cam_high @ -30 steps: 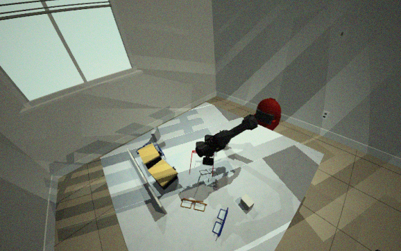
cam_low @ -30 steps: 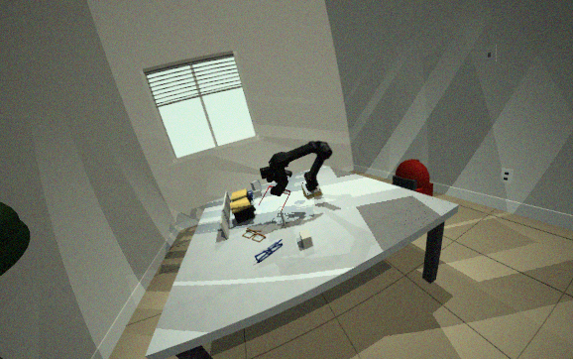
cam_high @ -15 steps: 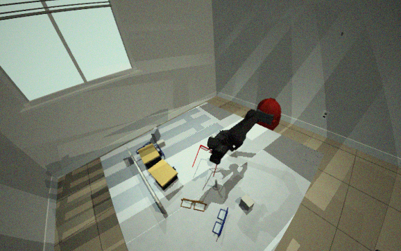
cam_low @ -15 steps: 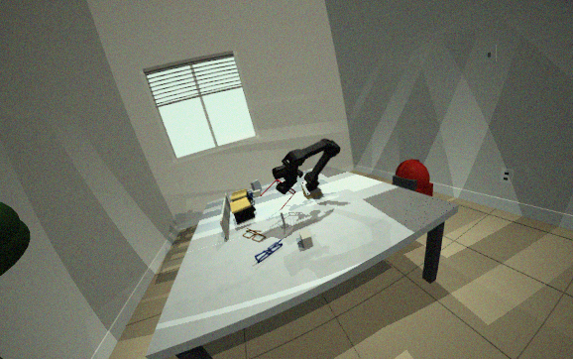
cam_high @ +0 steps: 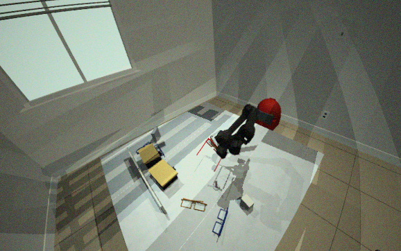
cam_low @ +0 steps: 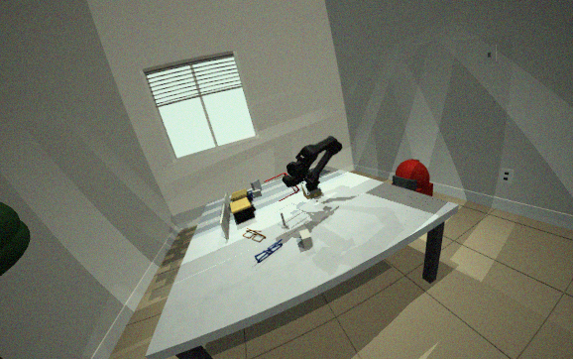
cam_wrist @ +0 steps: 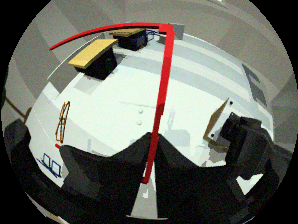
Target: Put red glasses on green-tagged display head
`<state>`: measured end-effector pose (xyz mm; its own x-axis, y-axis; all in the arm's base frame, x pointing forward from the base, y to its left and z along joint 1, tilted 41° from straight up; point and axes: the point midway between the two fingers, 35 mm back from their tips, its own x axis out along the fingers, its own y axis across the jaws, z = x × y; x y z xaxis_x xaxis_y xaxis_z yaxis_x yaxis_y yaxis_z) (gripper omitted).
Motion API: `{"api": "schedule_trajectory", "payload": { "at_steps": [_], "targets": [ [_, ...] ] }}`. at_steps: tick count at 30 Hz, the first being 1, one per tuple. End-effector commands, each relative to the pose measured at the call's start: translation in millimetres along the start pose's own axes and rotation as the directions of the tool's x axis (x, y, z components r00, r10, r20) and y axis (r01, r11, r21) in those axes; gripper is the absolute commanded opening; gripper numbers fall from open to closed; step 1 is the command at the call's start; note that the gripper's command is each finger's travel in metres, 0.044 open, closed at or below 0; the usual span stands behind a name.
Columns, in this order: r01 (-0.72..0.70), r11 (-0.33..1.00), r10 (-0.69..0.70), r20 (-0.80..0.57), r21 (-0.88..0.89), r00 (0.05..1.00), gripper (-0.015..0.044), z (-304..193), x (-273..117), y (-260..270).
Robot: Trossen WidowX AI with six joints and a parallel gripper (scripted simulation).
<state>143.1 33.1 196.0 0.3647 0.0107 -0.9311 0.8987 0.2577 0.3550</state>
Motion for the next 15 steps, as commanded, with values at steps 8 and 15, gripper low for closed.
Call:
{"api": "schedule_trajectory", "payload": {
  "at_steps": [8,15],
  "targets": [
    [-0.160,0.961,0.155,0.042,0.225,0.987,0.0000,3,-17,-19],
    [-0.256,0.891,0.259,0.044,0.374,0.965,0.0000,7,-25,-30]
  ]
}}
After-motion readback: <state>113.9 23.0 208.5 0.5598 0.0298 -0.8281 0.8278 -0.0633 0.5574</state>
